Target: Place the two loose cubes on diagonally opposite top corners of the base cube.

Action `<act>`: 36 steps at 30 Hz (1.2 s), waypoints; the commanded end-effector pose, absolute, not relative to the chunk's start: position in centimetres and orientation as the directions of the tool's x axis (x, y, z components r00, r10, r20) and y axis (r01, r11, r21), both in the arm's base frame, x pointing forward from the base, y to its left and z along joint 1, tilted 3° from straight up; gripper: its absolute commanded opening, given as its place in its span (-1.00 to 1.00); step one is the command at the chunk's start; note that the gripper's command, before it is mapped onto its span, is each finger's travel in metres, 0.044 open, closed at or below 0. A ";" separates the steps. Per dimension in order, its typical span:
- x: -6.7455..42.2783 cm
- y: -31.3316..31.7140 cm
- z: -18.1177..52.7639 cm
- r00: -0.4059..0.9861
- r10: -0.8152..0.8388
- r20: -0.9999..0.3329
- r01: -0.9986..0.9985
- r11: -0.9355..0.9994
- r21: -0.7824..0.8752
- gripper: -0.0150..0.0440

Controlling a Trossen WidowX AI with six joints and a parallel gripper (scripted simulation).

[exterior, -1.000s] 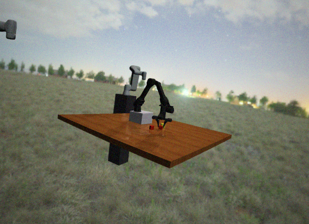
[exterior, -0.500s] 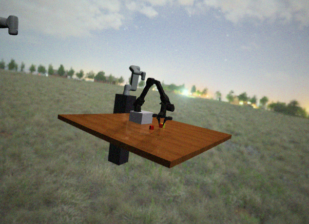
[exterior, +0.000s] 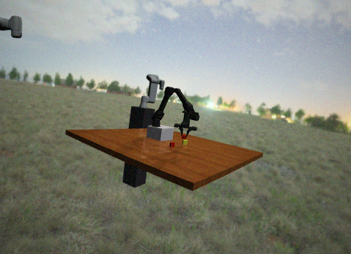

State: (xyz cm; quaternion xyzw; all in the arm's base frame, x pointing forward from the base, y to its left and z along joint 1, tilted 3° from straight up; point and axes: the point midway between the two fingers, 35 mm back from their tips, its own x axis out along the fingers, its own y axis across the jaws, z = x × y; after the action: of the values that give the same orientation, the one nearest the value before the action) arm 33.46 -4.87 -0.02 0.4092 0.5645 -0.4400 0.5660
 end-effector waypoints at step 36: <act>33.0 -0.3 2.9 -0.018 -0.036 -0.999 0.373 0.927 -0.040 -0.14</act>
State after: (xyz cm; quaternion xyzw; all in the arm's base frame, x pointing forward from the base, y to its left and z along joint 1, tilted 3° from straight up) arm 33.05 -0.78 3.09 0.1555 0.6891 -0.1846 0.6833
